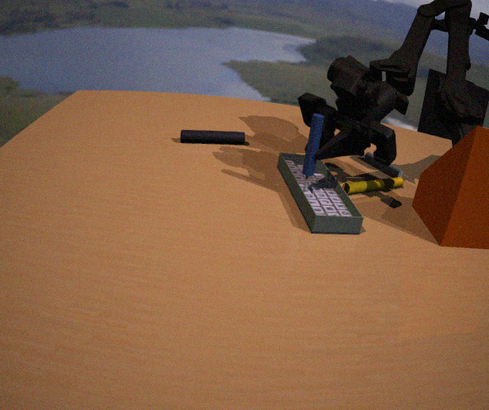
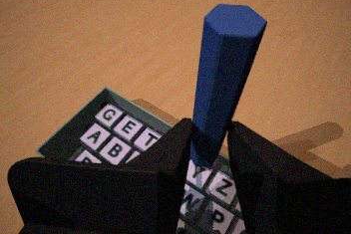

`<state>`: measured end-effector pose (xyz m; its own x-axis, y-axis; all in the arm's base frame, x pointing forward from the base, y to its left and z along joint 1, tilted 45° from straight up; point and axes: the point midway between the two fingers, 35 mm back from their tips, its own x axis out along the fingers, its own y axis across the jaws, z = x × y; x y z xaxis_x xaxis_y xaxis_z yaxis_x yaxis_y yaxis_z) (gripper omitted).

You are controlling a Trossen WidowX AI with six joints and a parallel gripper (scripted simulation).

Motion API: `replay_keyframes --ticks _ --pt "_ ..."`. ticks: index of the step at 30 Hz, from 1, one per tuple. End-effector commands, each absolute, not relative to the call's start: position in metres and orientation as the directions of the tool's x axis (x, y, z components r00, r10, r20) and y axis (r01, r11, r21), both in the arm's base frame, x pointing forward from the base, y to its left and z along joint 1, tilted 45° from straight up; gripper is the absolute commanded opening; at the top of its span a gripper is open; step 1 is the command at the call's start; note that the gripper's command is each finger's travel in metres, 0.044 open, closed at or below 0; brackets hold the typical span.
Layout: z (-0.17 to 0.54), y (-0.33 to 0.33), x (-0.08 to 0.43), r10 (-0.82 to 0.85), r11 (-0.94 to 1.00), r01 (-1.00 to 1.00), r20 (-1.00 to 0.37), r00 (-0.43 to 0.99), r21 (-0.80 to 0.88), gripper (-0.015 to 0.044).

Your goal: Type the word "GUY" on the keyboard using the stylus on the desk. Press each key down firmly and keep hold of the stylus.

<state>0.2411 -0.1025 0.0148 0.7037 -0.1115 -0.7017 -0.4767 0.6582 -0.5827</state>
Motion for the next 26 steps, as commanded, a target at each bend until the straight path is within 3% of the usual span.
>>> replay_keyframes --ticks 1,26 --pt "0.013 -0.101 0.239 -0.108 0.659 -0.482 -0.707 0.699 -0.577 0.0081" --pt "0.040 -0.075 0.244 -0.108 0.660 -0.481 -0.706 0.700 -0.577 0.0081"
